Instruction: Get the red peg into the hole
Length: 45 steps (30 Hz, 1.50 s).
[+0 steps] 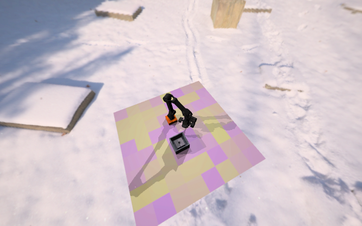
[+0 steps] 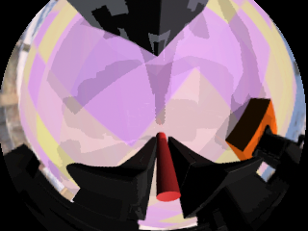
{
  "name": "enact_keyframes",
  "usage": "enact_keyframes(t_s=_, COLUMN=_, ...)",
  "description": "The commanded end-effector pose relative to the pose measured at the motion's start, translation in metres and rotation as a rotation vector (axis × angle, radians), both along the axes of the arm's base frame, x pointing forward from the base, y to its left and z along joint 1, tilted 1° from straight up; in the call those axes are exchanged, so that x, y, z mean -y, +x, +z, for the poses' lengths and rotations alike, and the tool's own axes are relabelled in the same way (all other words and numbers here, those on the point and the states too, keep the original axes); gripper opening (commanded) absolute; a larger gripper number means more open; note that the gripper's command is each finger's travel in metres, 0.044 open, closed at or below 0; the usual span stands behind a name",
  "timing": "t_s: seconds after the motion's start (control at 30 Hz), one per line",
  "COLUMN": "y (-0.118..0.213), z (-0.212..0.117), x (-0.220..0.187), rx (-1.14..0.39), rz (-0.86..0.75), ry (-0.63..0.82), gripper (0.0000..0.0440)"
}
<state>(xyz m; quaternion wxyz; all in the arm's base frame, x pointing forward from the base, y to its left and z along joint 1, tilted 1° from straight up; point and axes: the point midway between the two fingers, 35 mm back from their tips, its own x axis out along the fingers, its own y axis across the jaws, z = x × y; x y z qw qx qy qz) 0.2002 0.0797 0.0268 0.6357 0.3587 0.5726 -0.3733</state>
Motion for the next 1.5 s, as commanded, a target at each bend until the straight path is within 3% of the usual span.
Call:
enact_keyframes(t_s=0.0, y=0.006, z=0.013, x=0.007, rx=0.039, rz=0.032, ry=-0.028, gripper=0.0)
enact_keyframes(t_s=0.8, y=0.053, z=0.094, x=0.062, rx=0.184, rz=0.132, ry=-0.182, gripper=0.0)
enact_keyframes(t_s=1.47, y=0.091, z=0.102, x=0.135, rx=0.207, rz=0.032, ry=-0.218, gripper=0.0)
